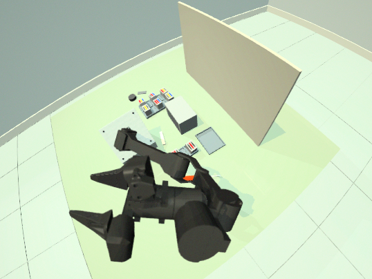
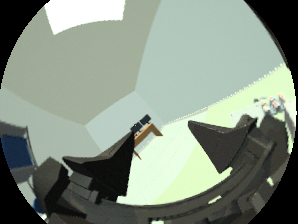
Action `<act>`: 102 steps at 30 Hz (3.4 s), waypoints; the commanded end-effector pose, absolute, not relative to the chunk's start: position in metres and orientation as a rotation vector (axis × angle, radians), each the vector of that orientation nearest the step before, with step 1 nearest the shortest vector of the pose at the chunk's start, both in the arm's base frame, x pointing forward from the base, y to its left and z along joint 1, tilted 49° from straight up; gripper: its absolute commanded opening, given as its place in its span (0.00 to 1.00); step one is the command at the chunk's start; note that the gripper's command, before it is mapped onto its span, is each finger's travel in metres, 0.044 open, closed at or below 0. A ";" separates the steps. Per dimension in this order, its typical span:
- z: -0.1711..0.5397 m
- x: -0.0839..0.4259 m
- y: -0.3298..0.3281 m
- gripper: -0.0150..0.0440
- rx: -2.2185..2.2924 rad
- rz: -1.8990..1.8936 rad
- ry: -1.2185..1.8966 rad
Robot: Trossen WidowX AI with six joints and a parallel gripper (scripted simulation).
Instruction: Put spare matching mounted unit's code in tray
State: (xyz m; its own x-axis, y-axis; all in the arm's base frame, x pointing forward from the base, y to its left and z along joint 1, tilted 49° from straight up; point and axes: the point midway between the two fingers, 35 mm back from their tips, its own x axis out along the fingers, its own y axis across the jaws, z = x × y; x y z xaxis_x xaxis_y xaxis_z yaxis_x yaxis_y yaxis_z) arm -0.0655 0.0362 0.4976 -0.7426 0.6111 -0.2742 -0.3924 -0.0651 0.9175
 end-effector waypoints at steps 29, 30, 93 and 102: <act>0.395 0.021 0.264 1.00 0.206 0.824 1.214; 0.388 0.032 0.270 1.00 0.193 0.776 1.204; 0.040 0.376 0.017 1.00 -0.573 -0.752 1.418; -0.038 0.321 0.109 1.00 -0.994 -0.258 1.635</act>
